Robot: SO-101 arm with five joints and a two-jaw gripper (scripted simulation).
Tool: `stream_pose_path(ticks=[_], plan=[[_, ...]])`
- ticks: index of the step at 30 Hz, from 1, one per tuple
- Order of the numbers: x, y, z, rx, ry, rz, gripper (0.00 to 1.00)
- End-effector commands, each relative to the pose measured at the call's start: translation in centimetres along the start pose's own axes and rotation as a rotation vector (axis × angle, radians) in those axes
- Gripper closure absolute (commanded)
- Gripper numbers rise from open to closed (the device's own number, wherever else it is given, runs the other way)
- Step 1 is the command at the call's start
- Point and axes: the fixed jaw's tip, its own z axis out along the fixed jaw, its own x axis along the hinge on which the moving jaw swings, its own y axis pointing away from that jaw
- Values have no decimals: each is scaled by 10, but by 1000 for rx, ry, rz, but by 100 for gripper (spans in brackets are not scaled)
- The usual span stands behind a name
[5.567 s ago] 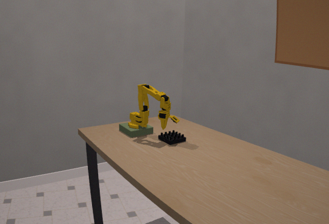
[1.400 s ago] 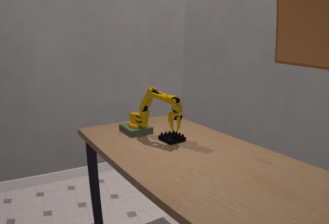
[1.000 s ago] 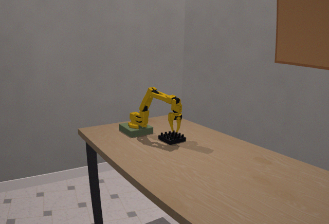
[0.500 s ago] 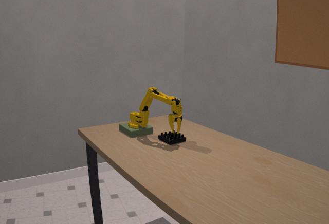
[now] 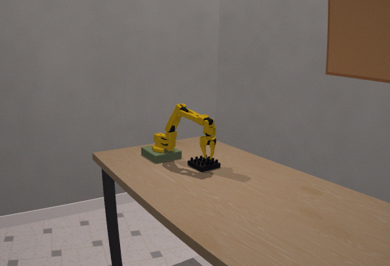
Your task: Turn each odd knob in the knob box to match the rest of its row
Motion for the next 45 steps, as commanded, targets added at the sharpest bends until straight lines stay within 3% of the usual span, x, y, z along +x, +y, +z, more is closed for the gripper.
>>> stream_pose_path(ticks=[1, 27, 45], plan=[[-3, 3, 5, -21, -10, -13, 90], [-5, 6, 9, -21, -10, -13, 90], [-5, 4, 5, -21, -10, -13, 90]])
